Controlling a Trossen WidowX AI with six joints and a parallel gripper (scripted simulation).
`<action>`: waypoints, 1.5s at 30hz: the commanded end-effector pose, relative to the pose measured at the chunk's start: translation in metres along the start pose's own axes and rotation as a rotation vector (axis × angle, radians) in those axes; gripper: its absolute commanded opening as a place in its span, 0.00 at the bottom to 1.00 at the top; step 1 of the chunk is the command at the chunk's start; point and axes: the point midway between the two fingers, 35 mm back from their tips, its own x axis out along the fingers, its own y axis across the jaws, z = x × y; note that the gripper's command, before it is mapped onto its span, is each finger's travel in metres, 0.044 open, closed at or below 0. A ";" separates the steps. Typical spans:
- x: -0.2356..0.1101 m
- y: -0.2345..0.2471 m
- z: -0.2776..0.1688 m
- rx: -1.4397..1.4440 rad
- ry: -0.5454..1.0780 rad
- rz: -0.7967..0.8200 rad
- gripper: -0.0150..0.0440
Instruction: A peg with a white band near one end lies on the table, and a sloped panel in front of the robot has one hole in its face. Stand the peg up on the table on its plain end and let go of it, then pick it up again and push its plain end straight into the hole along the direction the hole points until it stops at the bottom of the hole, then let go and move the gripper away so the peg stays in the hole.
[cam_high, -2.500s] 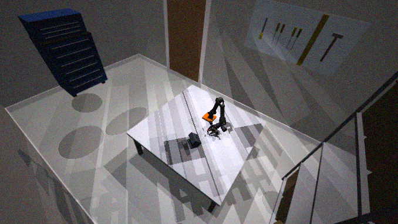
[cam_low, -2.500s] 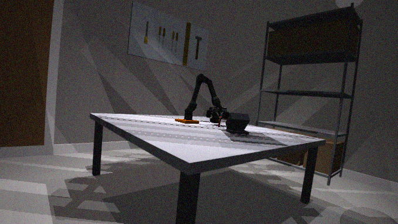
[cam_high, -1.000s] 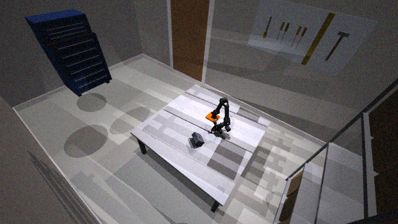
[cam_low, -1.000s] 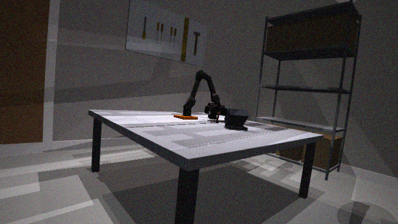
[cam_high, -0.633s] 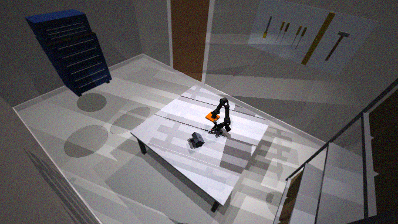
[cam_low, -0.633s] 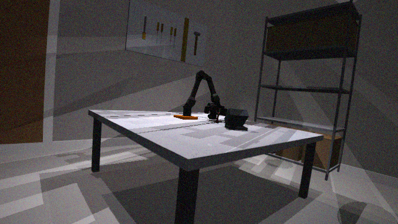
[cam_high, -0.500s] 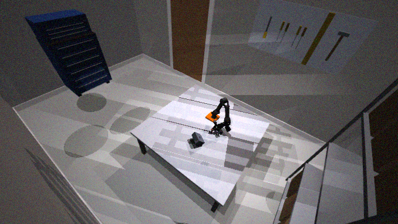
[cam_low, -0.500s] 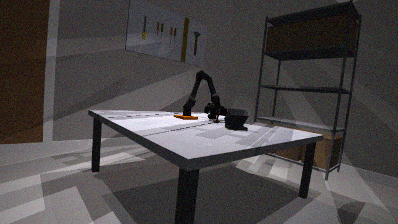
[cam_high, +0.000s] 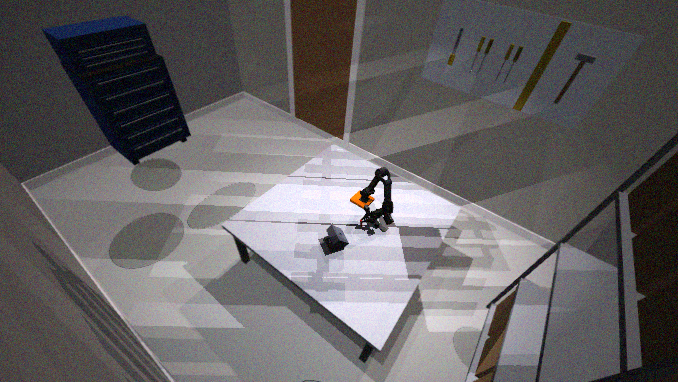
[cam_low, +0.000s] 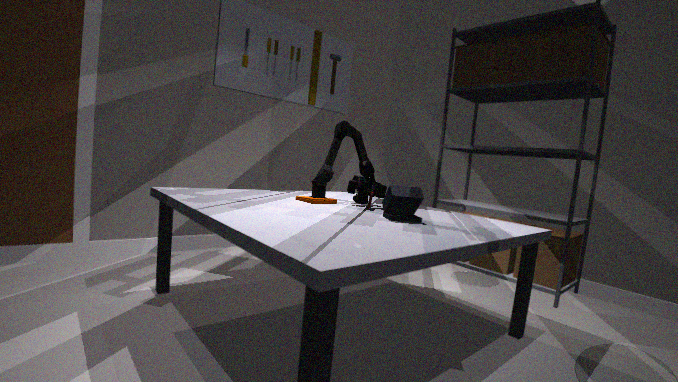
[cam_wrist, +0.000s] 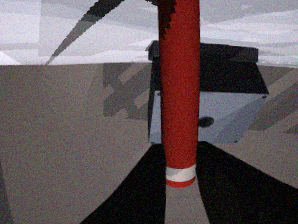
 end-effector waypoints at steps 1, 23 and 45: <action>-0.001 0.000 0.001 0.000 -0.001 0.000 0.34; -0.006 0.002 0.003 -0.018 0.022 -0.008 0.34; -0.009 0.004 0.004 -0.037 0.046 -0.019 0.39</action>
